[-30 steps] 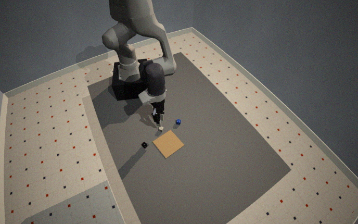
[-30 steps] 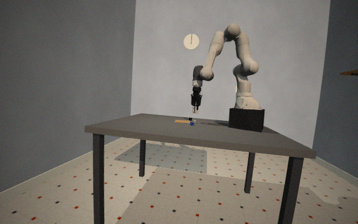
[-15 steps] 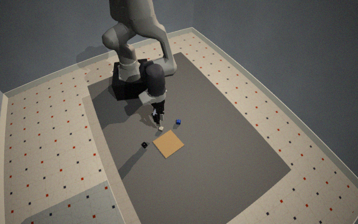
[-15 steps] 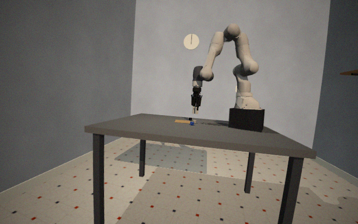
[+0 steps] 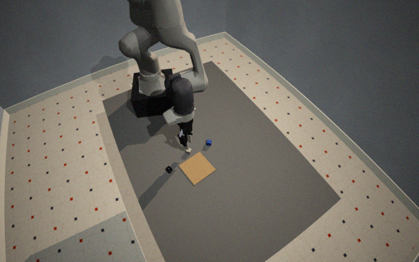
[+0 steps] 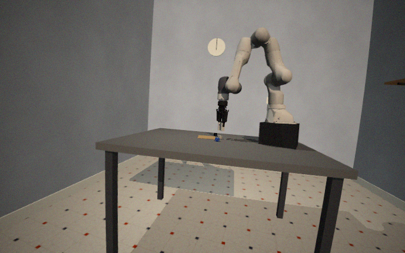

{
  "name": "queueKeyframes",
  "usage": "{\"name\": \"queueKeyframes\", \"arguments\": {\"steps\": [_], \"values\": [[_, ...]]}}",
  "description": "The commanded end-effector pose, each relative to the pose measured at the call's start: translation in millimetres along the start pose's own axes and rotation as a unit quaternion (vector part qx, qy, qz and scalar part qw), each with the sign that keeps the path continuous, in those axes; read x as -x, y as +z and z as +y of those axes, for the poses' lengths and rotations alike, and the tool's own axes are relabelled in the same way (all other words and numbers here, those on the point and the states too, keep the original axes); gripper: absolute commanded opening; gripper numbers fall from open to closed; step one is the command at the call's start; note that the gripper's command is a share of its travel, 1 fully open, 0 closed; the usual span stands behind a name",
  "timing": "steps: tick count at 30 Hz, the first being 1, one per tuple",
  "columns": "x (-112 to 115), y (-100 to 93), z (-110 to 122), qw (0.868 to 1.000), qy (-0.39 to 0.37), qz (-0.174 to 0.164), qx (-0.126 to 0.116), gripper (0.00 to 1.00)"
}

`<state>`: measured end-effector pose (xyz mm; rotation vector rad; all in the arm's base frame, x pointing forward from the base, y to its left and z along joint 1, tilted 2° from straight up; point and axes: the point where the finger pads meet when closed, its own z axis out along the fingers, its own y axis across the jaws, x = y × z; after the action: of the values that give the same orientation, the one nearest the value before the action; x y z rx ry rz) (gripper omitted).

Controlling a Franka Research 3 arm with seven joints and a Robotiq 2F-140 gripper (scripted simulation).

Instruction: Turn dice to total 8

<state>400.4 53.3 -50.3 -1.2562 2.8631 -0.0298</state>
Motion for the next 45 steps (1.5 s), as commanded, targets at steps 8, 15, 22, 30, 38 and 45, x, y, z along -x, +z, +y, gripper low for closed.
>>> {"name": "queueKeyframes", "arguments": {"steps": [8,15,22,30,38,45], "values": [[2.8,12.8,-3.1,1.0,-0.006,-0.005,-0.004,0.25],[3.1,22.8,-2.9,1.0,-0.006,-0.005,-0.004,0.25],[3.2,29.5,-2.9,1.0,-0.006,-0.005,-0.004,0.25],[3.3,32.1,-2.8,1.0,-0.006,-0.005,-0.004,0.25],[3.3,32.6,-2.8,1.0,-0.006,-0.005,-0.004,0.25],[3.3,32.6,-2.8,1.0,-0.006,-0.005,-0.004,0.25]]}}
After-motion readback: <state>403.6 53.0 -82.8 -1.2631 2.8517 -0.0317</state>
